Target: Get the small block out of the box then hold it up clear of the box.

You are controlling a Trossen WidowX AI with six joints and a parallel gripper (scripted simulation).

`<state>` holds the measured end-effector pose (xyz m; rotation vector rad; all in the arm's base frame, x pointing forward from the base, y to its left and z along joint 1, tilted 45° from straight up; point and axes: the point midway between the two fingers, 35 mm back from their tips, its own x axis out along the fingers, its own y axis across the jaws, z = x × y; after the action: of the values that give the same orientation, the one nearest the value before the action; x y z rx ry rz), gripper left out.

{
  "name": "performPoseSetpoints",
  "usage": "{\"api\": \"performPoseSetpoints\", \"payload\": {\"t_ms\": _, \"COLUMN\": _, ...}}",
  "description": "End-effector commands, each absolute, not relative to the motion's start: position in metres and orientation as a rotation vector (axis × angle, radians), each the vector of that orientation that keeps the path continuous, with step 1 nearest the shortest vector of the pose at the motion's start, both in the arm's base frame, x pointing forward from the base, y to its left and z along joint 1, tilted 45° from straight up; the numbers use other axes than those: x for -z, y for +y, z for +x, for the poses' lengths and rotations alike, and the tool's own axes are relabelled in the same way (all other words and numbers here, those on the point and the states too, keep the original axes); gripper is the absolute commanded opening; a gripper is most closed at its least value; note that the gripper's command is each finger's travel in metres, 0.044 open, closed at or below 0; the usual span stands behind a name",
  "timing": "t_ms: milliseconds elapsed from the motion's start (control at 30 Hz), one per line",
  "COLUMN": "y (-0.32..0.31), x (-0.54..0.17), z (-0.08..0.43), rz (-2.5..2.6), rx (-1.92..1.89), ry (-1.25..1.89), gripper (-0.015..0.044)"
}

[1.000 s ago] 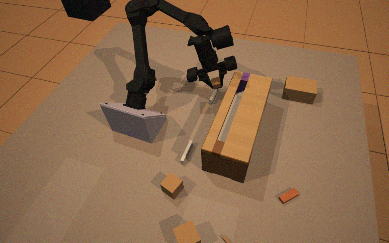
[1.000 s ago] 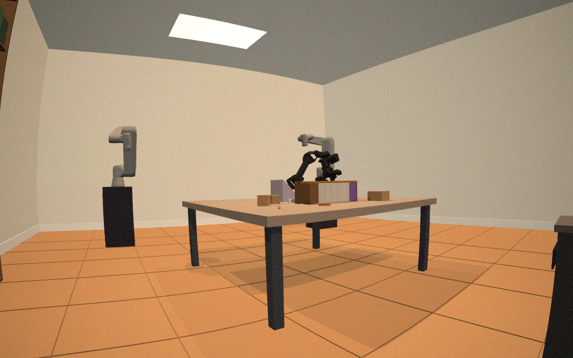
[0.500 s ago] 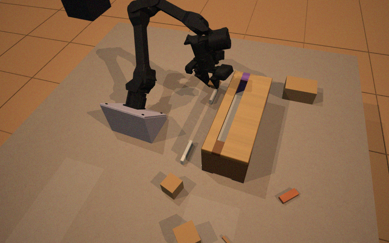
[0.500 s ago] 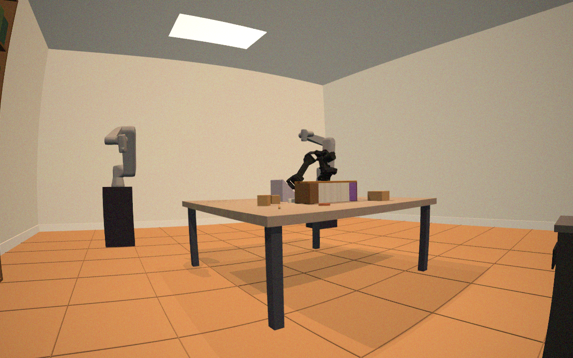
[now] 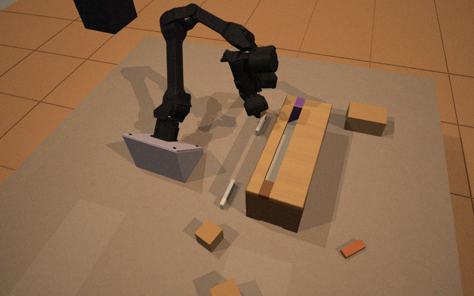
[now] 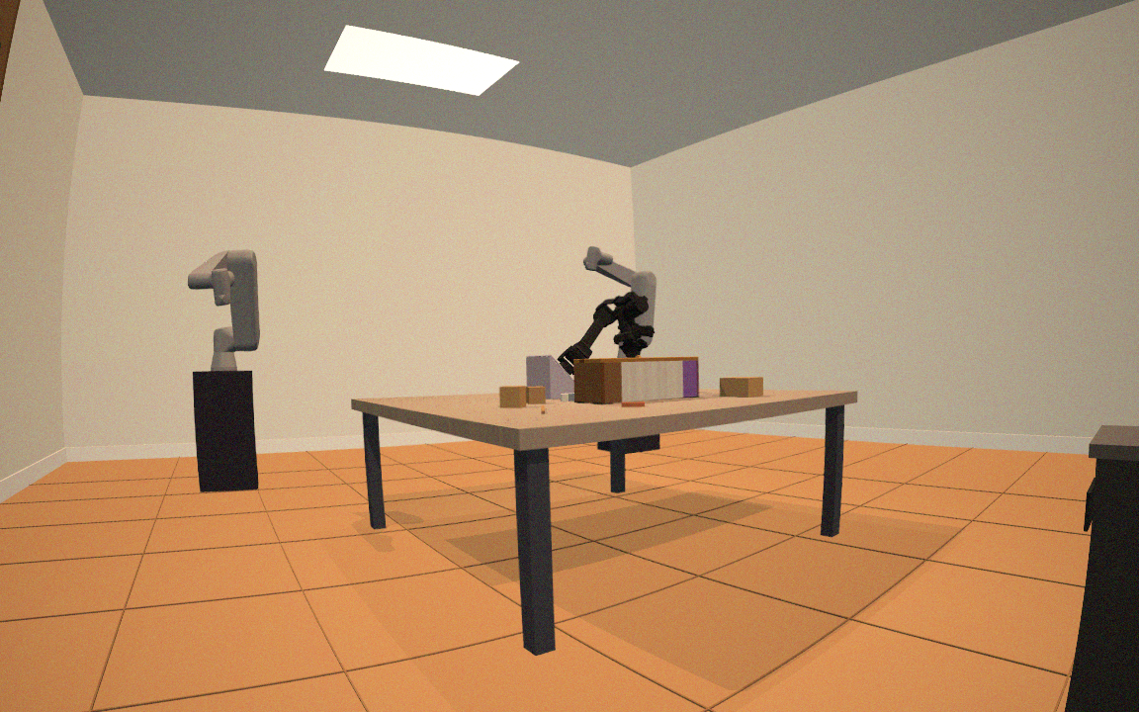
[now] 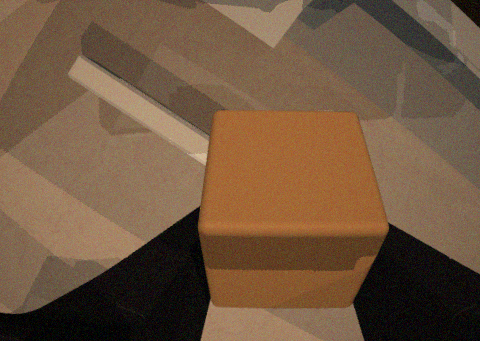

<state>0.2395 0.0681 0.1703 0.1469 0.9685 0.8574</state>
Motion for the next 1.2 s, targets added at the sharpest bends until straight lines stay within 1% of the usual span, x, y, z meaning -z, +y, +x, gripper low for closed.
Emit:
{"api": "performPoseSetpoints", "payload": {"t_ms": 0, "y": 0.063, "x": -0.172, "z": 0.237, "rz": 0.339, "rx": -0.766, "ry": 1.05, "gripper": 0.0}}
{"api": "performPoseSetpoints", "payload": {"t_ms": 600, "y": 0.047, "x": -0.175, "z": 0.227, "rz": 1.072, "rx": -0.352, "ry": 1.32, "gripper": 0.0}}
{"api": "performPoseSetpoints", "payload": {"t_ms": 1167, "y": 0.033, "x": -0.182, "z": 0.22, "rz": 1.76, "rx": 0.12, "ry": 1.478, "gripper": 0.0}}
